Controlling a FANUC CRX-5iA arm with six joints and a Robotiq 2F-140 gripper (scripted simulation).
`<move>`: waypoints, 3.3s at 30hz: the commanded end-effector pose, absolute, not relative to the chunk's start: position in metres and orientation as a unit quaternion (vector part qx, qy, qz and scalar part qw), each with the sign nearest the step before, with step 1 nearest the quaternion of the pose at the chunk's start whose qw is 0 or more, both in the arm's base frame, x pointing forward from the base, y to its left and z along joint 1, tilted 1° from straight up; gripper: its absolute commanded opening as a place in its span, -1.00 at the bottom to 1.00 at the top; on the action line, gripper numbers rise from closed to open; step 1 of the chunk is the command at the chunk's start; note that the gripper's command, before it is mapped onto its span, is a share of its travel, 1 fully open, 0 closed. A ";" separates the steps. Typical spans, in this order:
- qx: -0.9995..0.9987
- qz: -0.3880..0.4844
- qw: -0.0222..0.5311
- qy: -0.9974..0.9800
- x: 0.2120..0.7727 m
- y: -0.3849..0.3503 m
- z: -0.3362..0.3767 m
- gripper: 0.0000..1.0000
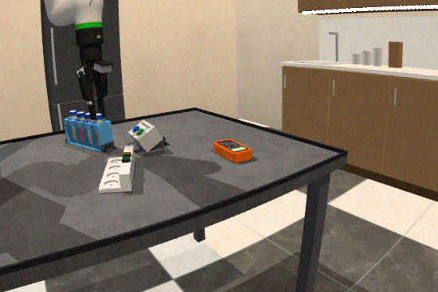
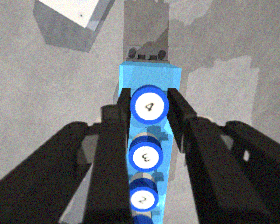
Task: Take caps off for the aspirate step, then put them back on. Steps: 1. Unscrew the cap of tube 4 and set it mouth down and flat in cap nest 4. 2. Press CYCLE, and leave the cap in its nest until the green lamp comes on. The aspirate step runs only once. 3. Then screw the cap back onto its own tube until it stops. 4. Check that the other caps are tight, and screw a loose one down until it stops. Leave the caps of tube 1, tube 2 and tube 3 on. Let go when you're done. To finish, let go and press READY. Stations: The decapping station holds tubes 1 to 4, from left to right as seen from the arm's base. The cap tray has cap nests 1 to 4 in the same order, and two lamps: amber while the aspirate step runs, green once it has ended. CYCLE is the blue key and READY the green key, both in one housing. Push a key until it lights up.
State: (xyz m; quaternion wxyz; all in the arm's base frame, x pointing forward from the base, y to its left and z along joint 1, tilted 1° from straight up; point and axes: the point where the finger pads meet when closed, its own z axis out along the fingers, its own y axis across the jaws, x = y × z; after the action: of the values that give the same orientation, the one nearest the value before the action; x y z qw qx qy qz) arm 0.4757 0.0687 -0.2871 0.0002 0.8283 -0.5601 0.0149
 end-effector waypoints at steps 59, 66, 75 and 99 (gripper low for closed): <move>0.636 -0.003 -0.008 -0.772 0.477 0.068 -0.286 -0.41; 0.636 -0.003 -0.008 -0.772 0.477 0.068 -0.286 -0.41; 0.727 -0.002 -0.009 -0.687 0.477 0.068 -0.286 -0.41; 0.936 0.002 -0.009 -0.351 0.477 0.068 -0.285 -0.41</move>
State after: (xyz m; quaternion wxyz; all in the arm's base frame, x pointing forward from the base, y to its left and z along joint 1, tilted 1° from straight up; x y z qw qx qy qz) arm 0.4759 0.0682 -0.2858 0.0005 0.9382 -0.3457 0.0146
